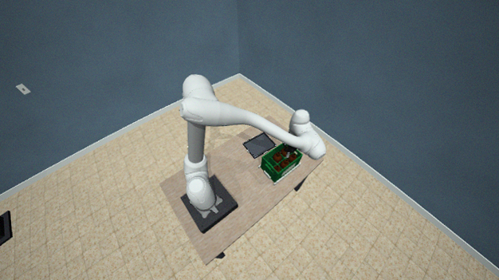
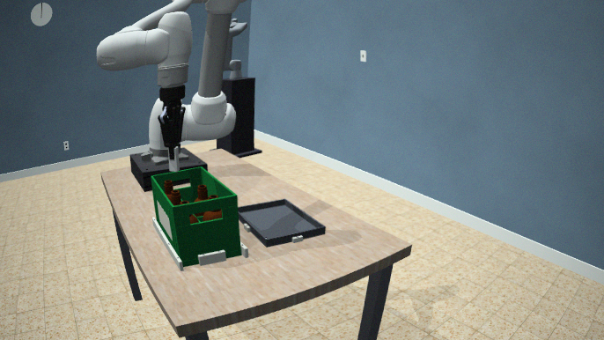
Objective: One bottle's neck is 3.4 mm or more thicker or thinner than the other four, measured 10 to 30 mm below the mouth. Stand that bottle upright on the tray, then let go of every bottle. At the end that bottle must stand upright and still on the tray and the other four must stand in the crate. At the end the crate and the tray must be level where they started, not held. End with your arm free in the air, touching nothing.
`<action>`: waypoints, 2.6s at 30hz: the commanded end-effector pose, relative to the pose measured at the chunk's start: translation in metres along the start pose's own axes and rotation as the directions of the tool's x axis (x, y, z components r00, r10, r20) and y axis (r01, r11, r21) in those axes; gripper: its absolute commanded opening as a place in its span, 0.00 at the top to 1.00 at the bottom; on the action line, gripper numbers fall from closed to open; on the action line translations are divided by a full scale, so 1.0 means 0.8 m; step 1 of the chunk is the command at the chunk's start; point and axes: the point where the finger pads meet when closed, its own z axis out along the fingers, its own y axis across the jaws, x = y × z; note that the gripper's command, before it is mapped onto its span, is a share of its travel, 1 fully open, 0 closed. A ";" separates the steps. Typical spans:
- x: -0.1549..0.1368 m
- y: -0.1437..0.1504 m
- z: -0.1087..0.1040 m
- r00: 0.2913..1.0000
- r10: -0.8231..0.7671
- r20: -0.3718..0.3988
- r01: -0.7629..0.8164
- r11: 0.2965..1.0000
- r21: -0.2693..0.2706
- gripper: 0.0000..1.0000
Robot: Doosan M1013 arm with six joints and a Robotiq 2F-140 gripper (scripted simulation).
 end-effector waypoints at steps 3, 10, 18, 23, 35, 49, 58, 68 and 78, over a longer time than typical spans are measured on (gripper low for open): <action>-0.002 0.003 -0.005 1.000 0.006 0.002 -0.006 1.000 -0.005 1.00; -0.002 0.003 -0.005 1.000 0.006 0.002 -0.006 1.000 -0.005 1.00; 0.015 -0.012 -0.005 1.000 0.006 0.002 -0.006 1.000 -0.005 1.00; 0.069 -0.066 -0.004 1.000 0.006 0.002 -0.006 1.000 -0.005 1.00; 0.075 -0.073 -0.004 1.000 0.006 0.002 -0.006 1.000 -0.005 0.62; 0.075 -0.073 -0.004 1.000 0.006 0.002 -0.006 1.000 -0.005 0.62; 0.075 -0.073 -0.004 1.000 0.006 0.002 -0.006 1.000 -0.005 0.62; 0.075 -0.073 -0.004 1.000 0.006 0.002 -0.006 1.000 -0.005 0.62; 0.075 -0.073 -0.002 1.000 0.006 0.002 -0.006 1.000 -0.005 0.62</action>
